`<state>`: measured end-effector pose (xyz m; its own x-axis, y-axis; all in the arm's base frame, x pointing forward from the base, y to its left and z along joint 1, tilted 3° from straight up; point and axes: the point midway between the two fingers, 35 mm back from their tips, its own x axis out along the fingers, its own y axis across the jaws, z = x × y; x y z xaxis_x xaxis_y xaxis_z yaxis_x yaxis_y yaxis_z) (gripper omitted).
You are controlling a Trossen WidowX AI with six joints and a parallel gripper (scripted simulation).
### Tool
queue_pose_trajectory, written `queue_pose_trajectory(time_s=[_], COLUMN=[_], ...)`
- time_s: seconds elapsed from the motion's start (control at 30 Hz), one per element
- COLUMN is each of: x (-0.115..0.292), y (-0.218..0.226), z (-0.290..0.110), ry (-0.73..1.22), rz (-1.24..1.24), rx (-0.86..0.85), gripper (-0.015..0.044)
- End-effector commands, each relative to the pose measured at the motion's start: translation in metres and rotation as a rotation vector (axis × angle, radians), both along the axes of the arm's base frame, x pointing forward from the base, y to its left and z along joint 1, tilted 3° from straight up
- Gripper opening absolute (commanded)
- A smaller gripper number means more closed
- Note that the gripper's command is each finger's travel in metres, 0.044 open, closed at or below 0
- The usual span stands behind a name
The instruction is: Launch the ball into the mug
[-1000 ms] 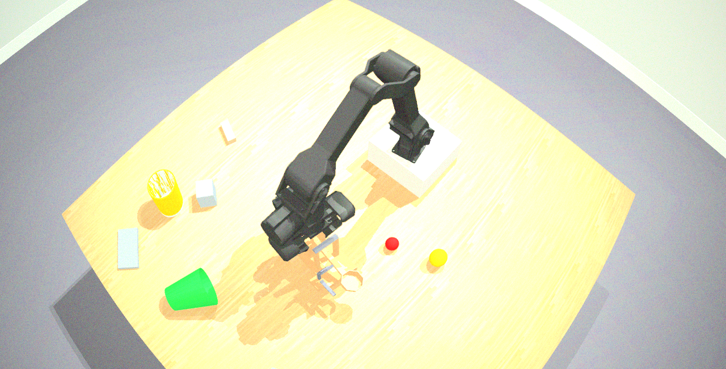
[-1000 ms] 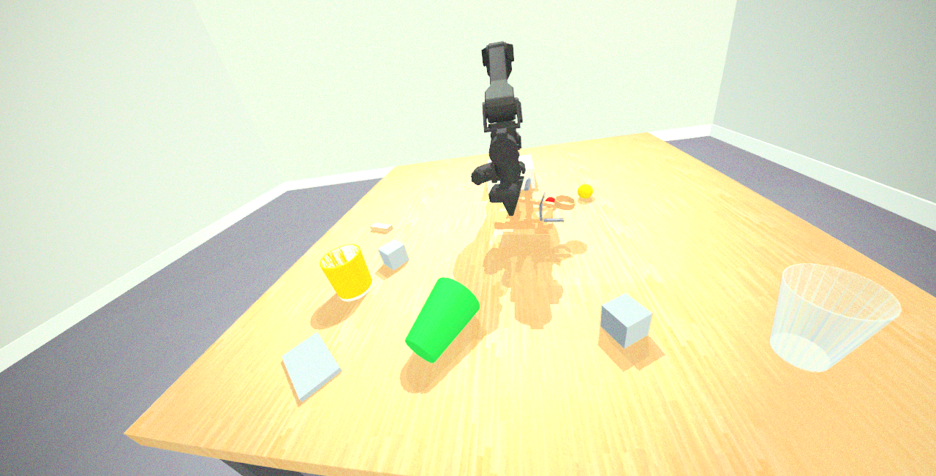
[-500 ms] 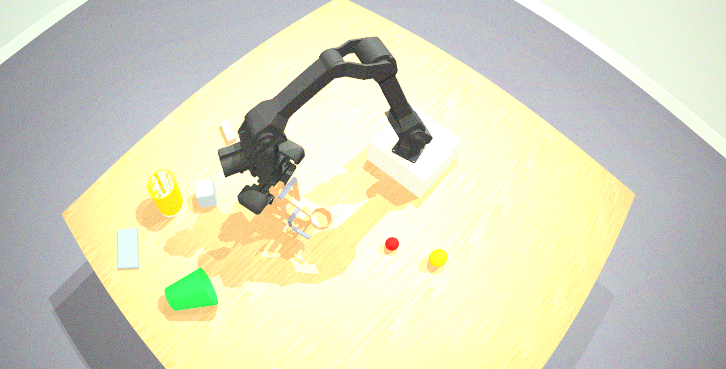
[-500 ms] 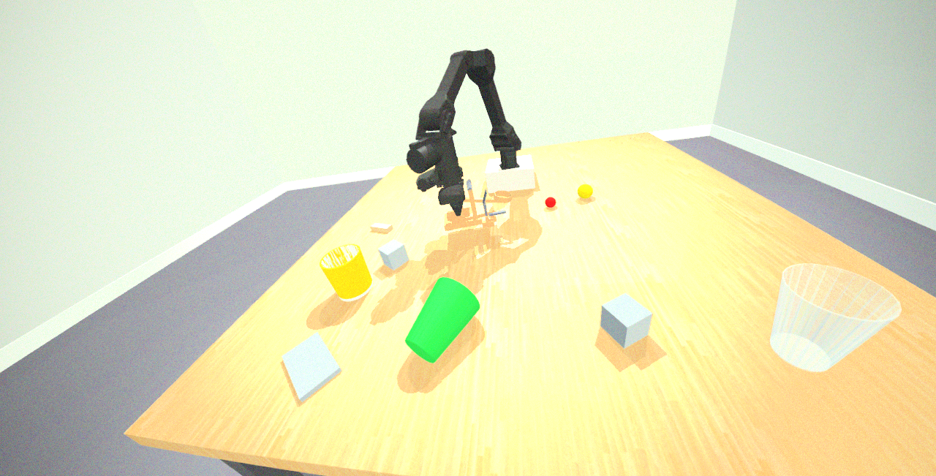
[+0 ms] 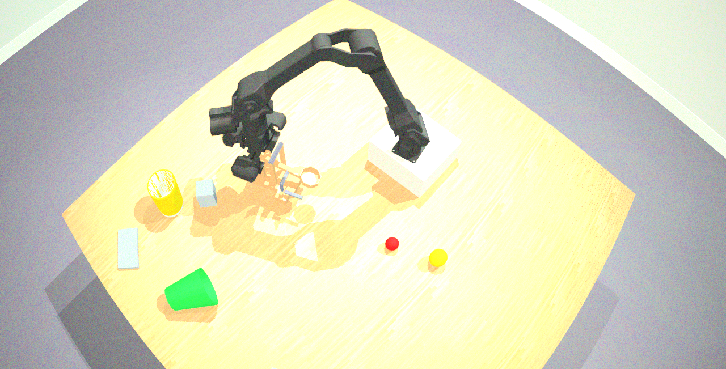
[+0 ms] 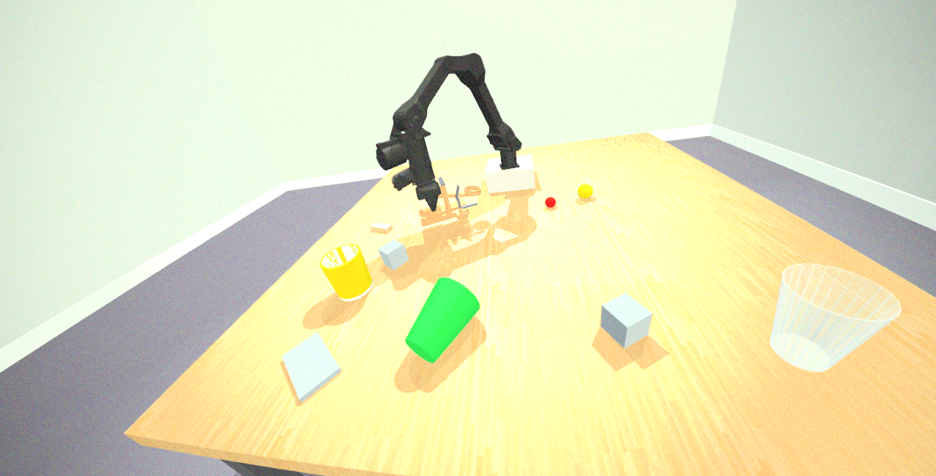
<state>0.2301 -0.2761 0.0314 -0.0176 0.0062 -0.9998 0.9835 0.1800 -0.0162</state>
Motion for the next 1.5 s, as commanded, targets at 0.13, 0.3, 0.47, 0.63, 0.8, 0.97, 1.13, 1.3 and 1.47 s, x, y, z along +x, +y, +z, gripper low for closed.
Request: queue_pose_trajectory(time_s=[0.13,0.3,0.47,0.63,0.8,0.97,1.13,1.3,1.47], x=[0.003,0.004,0.004,0.004,0.004,0.004,0.004,0.004,0.004], y=[-0.003,-0.003,-0.004,-0.003,-0.003,-0.003,-0.005,-0.005,-0.005], z=[-0.004,-0.012,-0.02,-0.028,-0.037,-0.045,-0.041,-0.041,-0.041], ry=[-0.01,-0.01,-0.01,-0.01,-0.01,-0.01,-0.009,-0.009,-0.009], rz=[0.012,0.012,0.012,0.012,0.012,0.013,0.009,0.009,0.009], rx=[-0.006,-0.006,-0.006,-0.006,-0.005,-0.005,-0.01,-0.01,-0.01], gripper=[0.0,0.0,0.0,0.0,0.0,0.0,0.0,0.0079,0.021])
